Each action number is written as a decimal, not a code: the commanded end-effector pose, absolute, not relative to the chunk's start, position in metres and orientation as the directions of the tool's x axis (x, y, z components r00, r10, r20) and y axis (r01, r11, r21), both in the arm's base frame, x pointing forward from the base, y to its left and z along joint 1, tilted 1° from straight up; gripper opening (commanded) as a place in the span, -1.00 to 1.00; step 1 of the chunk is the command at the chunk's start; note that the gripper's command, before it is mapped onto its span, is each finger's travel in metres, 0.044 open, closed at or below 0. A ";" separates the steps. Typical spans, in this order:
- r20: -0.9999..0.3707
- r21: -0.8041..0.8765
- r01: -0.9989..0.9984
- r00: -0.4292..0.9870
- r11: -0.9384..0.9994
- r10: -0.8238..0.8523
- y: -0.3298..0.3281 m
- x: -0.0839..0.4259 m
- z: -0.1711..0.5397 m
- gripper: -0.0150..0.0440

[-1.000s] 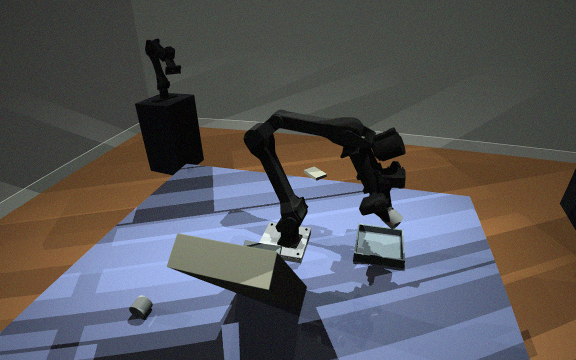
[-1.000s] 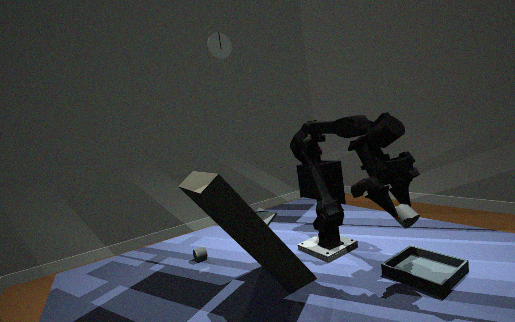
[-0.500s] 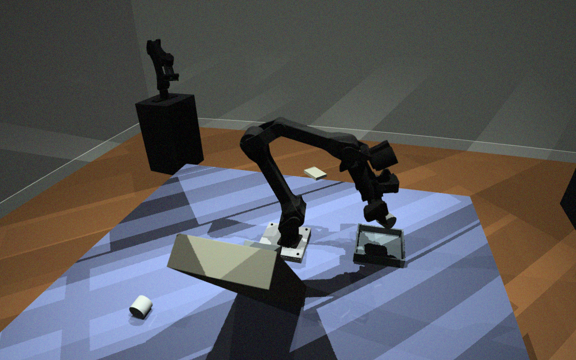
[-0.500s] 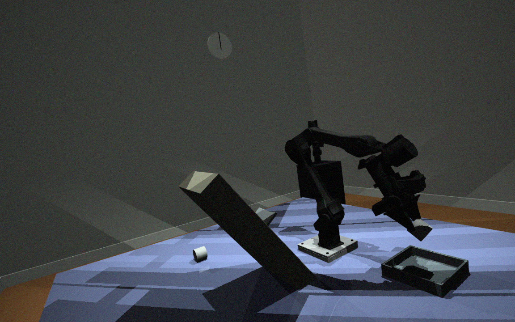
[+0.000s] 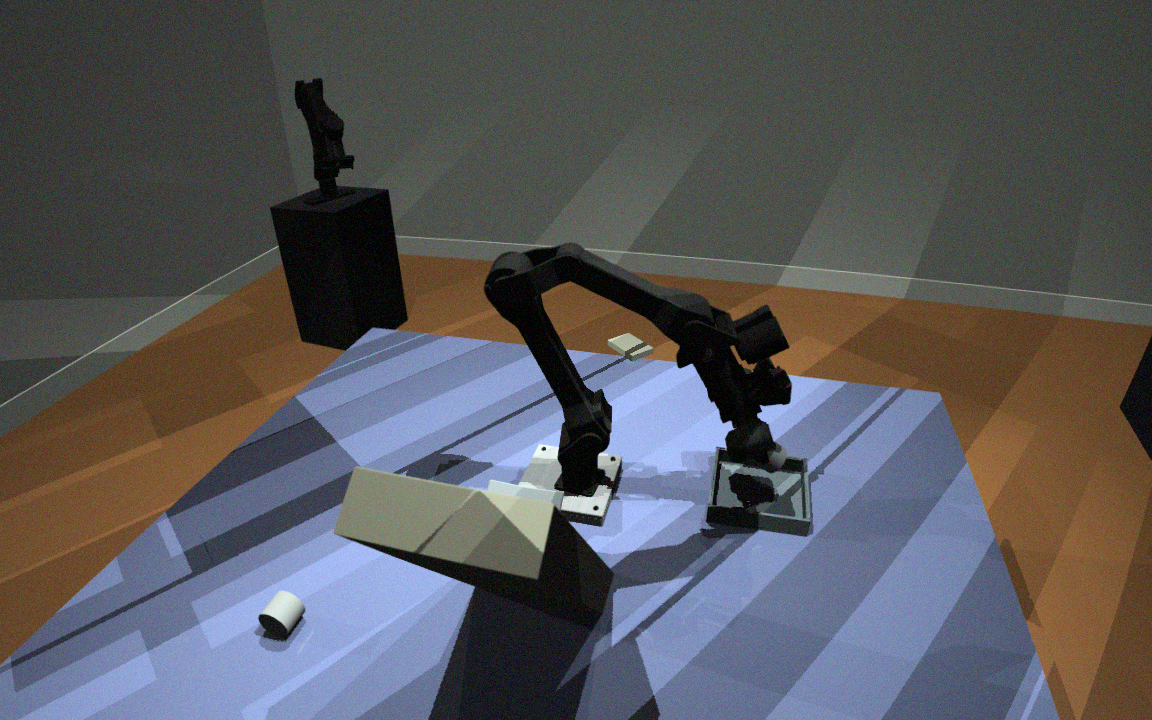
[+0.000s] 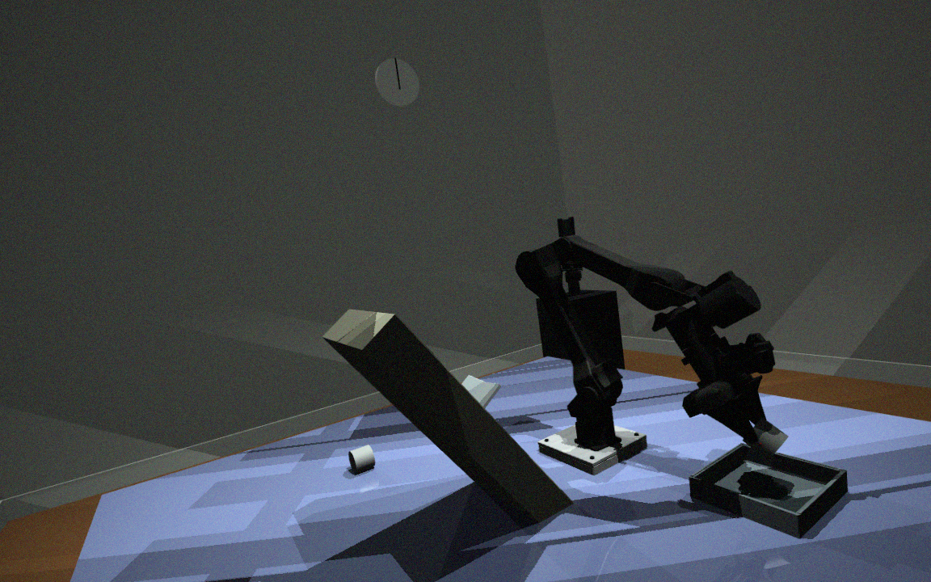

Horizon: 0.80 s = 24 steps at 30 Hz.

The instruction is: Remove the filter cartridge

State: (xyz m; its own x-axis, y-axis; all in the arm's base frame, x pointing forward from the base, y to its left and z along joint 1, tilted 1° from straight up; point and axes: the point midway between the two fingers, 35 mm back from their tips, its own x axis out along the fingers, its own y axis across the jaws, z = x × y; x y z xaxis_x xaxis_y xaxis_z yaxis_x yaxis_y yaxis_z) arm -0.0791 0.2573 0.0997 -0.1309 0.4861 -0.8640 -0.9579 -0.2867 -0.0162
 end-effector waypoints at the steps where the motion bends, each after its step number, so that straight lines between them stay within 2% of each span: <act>1: -0.862 -0.013 -0.956 -0.138 -0.293 0.489 0.258 -0.080 0.083 -0.49; 10: -0.862 -0.013 -0.956 -0.137 -0.293 0.488 0.255 -0.079 0.055 -0.49; 24: -0.867 -0.017 -0.958 -0.129 -0.288 0.481 0.254 -0.078 0.059 0.75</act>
